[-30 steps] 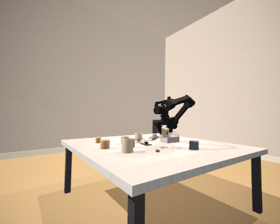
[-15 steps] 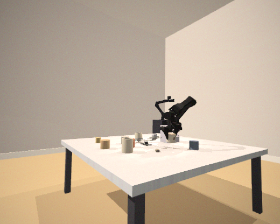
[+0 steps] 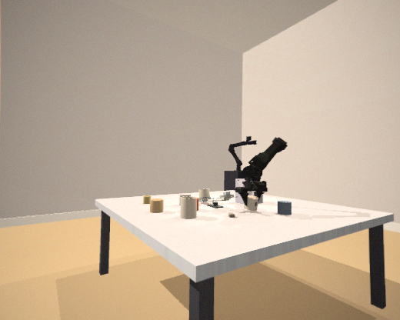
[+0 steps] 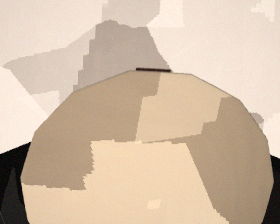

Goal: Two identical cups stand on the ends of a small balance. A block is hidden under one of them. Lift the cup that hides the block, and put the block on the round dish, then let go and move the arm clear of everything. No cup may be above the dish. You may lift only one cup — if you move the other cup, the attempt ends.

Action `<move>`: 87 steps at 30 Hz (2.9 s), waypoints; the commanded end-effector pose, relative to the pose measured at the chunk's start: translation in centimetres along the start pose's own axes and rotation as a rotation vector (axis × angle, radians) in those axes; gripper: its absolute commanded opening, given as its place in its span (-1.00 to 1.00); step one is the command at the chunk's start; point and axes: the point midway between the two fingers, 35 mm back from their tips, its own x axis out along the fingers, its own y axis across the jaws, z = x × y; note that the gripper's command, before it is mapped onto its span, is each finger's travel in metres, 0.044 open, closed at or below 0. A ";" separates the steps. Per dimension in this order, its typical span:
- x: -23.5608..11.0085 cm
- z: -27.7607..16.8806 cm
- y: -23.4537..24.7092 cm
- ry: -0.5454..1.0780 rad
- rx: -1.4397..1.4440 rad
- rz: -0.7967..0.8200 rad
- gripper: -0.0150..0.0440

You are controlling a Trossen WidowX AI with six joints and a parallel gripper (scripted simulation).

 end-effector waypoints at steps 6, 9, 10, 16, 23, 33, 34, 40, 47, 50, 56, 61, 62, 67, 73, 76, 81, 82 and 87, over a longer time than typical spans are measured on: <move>1.5 -0.2 0.0 0.003 0.008 0.000 -0.49; 1.1 0.0 0.0 0.001 0.002 0.002 -0.31; 1.1 0.0 0.0 0.001 0.002 0.002 -0.22; 1.1 0.0 0.0 0.001 0.002 0.002 0.31; 0.9 -0.1 0.0 0.001 0.002 0.001 0.93; -4.3 -0.2 0.0 0.007 0.008 0.000 1.00; -4.4 -0.3 -0.1 0.010 0.008 -0.005 0.91; -5.8 -2.3 -2.5 0.053 0.004 -0.050 0.39; -7.9 -6.2 -6.8 0.055 -0.006 -0.021 0.39; -9.3 -9.3 -8.9 0.027 0.007 -0.004 0.39; -9.6 -10.1 -9.3 0.017 0.012 -0.001 0.39; -8.1 -10.1 -9.3 0.016 0.011 -0.001 0.39; -8.1 -10.1 -9.3 0.016 0.011 -0.001 0.39; -7.6 -10.1 -9.4 0.017 0.011 -0.001 0.39; -6.6 -10.2 -9.4 0.017 0.011 -0.001 0.39; -6.1 -10.2 -9.4 0.016 0.011 -0.002 0.39; -5.3 -10.2 -9.4 0.016 0.011 -0.002 0.39; -5.2 -10.2 -9.4 0.015 0.011 -0.002 0.39; -4.5 -10.2 -9.3 0.014 0.011 -0.002 0.39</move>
